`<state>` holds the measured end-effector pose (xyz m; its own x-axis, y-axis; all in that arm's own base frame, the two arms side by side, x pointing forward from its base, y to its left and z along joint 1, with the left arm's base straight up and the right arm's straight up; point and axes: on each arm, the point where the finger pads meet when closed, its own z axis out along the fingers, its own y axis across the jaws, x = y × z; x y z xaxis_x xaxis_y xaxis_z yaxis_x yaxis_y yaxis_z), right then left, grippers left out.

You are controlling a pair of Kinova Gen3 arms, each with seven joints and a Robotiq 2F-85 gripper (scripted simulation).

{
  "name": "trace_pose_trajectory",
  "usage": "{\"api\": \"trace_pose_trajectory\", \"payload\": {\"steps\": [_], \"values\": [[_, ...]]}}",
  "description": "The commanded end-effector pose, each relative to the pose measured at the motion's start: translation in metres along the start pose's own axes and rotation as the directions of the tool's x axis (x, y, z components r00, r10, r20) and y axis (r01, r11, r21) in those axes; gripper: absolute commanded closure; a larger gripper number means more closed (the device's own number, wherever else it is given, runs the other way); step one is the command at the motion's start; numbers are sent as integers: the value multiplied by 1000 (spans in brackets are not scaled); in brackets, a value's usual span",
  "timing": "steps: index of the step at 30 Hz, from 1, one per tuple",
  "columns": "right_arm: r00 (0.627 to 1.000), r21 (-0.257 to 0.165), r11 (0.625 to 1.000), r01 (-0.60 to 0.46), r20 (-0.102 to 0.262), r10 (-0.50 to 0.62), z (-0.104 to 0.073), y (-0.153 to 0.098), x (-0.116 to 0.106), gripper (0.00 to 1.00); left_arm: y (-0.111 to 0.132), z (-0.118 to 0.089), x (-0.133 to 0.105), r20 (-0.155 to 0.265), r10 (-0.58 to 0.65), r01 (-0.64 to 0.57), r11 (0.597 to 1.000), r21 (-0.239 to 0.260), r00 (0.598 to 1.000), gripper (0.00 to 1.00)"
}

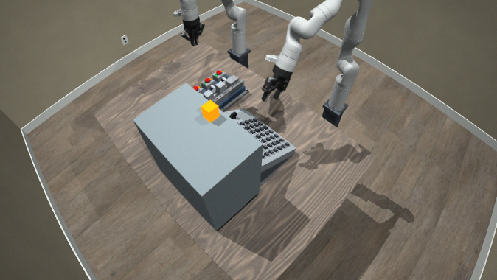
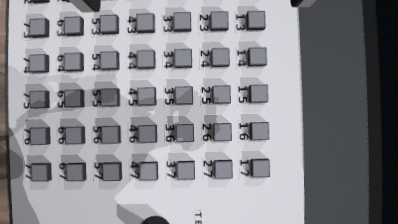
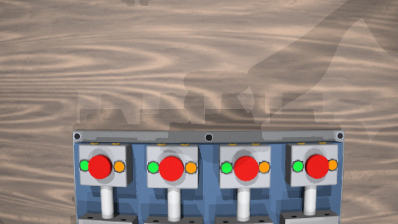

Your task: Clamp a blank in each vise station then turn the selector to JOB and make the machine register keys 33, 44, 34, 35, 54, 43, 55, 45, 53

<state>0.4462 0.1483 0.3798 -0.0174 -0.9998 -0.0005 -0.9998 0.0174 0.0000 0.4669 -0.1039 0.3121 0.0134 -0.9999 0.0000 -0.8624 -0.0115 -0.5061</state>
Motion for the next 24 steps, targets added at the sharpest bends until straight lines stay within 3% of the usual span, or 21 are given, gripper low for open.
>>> {"api": "trace_pose_trajectory", "payload": {"steps": [1, 8, 14, 17, 19, 21, 24], "values": [[1000, 2, 1000, 0, 0, 0, -1, 0, 0, 2, -1, 0, 0, -1, 0, 0, 1000, 2, 1000, 403], [1000, 2, 1000, 0, 0, 0, -1, 0, 0, 2, 0, 3, 4, 0, 37, -37, 999, 2, 999, 403], [1000, 2, 1000, 0, 0, 0, -1, 0, 0, 2, 6, 19, 24, 0, 235, -235, 972, 2, 972, 403], [1000, 2, 1000, 0, 0, 0, -1, 0, 0, 2, 10, 33, 42, 0, 397, -397, 918, 2, 918, 403], [1000, 2, 1000, 0, 0, 0, -1, 0, 0, 2, 14, 44, 56, 0, 519, -519, 855, 2, 855, 403], [1000, 2, 1000, 0, 0, 0, -1, 0, 0, 2, 14, 44, 56, 0, 519, -519, 855, 2, 855, 403], [1000, 2, 1000, 0, 0, 0, -1, 0, 0, 2, 20, 63, 79, 1, 698, -698, 716, 2, 716, 403]]}}
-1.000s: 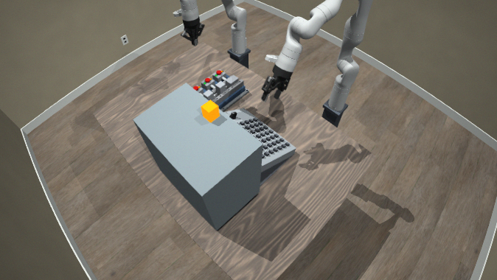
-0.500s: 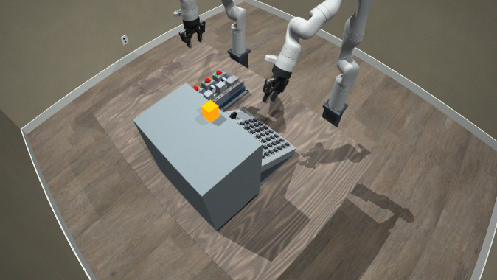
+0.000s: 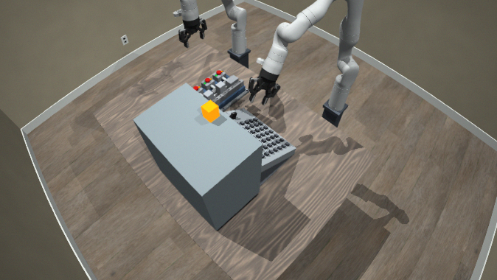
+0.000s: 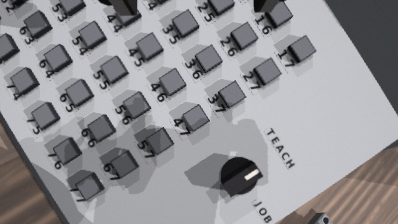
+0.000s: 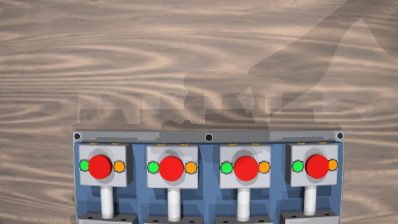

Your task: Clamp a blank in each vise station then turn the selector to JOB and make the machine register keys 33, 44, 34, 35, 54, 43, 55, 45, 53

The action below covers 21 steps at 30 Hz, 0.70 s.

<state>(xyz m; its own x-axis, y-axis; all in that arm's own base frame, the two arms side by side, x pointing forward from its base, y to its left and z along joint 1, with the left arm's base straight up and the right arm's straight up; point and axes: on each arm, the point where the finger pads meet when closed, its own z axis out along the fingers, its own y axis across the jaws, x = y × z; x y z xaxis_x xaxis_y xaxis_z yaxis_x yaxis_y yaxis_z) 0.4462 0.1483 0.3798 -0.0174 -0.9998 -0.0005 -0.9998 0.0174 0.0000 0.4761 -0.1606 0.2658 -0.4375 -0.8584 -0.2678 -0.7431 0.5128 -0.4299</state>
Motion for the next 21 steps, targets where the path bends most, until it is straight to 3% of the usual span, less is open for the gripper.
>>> {"api": "trace_pose_trajectory", "payload": {"steps": [1, 6, 12, 14, 15, 18, 21], "values": [[1000, 2, 1000, 0, 0, 0, -1, 0, 0, 2, -11, 25, 29, -2, 275, -275, 961, 4, 961, 403], [1000, 2, 1000, 0, 0, 0, -1, 0, 0, 2, -22, 54, 65, -1, 514, -514, 858, 5, 858, 403], [1000, 2, 1000, 0, 0, 0, -1, 0, 0, 2, -30, 77, 93, 0, 755, -755, 655, 6, 655, 403], [1000, 2, 1000, 0, 0, 0, -1, 0, 0, 2, -30, 77, 93, 0, 755, -755, 655, 6, 655, 403], [1000, 2, 1000, 0, 0, 0, -1, 0, 0, 2, -31, 79, 95, 1, 820, -820, 573, 5, 573, 403], [1000, 2, 1000, 0, 0, 0, -1, 0, 0, 2, -33, 83, 100, 1, 846, -846, 534, 5, 534, 403], [1000, 2, 1000, 0, 0, 0, -1, 0, 0, 2, -33, 84, 101, 1, 852, -852, 523, 5, 523, 403]]}}
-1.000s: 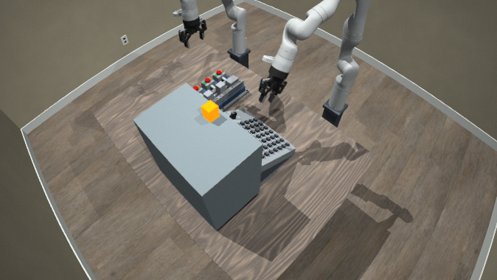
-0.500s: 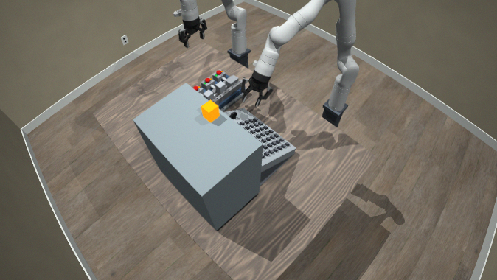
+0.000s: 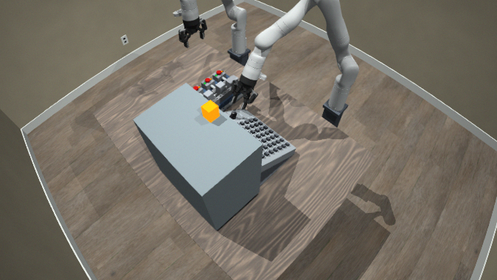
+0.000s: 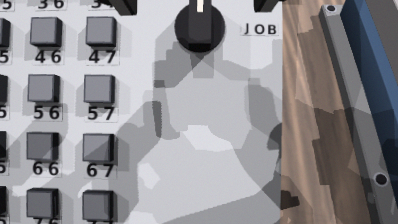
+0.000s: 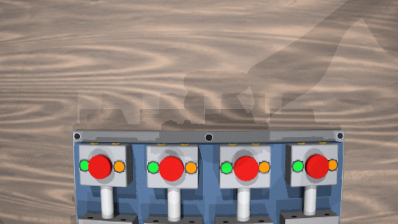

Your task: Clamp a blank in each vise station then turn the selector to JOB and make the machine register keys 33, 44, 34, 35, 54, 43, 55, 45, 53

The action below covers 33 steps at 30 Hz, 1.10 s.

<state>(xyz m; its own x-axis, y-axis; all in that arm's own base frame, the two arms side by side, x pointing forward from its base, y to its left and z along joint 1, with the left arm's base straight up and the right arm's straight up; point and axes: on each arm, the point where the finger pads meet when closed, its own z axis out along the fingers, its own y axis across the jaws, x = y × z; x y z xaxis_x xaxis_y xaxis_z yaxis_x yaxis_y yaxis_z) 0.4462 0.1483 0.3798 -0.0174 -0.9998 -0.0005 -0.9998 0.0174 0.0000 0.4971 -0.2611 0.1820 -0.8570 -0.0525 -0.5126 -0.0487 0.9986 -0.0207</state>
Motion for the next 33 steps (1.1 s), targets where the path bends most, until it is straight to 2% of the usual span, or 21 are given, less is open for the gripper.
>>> {"api": "trace_pose_trajectory", "payload": {"steps": [1, 12, 24, 33], "values": [[1000, 2, 1000, 0, 0, 0, -1, 0, 0, 2, -3, 2, 0, -6, 41, -41, 999, 1, 999, 403], [1000, 2, 1000, 0, 0, 0, -1, 0, 0, 2, -3, 3, 0, -6, 41, -41, 999, 1, 999, 403], [1000, 2, 1000, 0, 0, 0, -1, 0, 0, 2, -3, 28, 0, -6, 41, -41, 999, 1, 999, 403], [1000, 2, 1000, 0, 0, 0, -1, 0, 0, 2, -3, 31, 0, -6, 41, -41, 999, 1, 999, 403]]}}
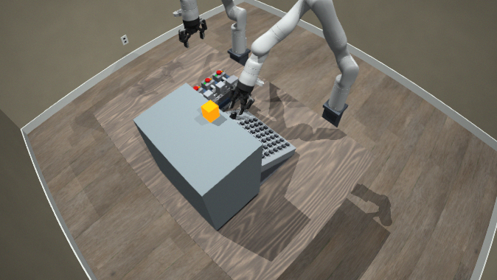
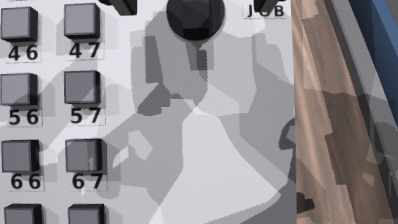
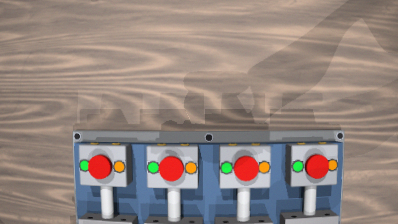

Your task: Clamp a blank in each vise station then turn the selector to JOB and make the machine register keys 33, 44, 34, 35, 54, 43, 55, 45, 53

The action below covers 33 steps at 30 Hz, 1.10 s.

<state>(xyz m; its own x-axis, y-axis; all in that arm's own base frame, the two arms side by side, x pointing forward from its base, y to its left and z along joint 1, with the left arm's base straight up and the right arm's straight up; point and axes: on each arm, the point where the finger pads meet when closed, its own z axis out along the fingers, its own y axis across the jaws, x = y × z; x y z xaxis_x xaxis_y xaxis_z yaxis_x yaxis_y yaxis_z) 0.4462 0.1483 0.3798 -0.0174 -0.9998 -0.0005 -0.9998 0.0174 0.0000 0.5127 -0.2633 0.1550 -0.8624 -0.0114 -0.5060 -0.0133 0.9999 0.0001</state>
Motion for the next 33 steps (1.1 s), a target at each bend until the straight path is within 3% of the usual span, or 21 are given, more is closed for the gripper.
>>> {"api": "trace_pose_trajectory", "payload": {"steps": [1, 20, 29, 30, 33], "values": [[1000, 2, 1000, 0, 0, 0, -1, 0, 0, 2, 0, 0, -1, 2, -1, 1, 1000, 1, 1000, 403], [1000, 2, 1000, 0, 0, 0, -1, 0, 0, 2, 0, 22, -1, 2, -1, 1, 1000, 1, 1000, 403], [1000, 2, 1000, 0, 0, 0, -1, 0, 0, 2, 0, 23, -1, 2, -1, 1, 1000, 1, 1000, 403], [1000, 2, 1000, 0, 0, 0, -1, 0, 0, 2, 0, 23, -1, 2, -1, 1, 1000, 1, 1000, 903], [1000, 2, 1000, 0, 0, 0, -1, 0, 0, 2, 0, 23, -1, 2, -1, 1, 1000, 1, 1000, 903]]}}
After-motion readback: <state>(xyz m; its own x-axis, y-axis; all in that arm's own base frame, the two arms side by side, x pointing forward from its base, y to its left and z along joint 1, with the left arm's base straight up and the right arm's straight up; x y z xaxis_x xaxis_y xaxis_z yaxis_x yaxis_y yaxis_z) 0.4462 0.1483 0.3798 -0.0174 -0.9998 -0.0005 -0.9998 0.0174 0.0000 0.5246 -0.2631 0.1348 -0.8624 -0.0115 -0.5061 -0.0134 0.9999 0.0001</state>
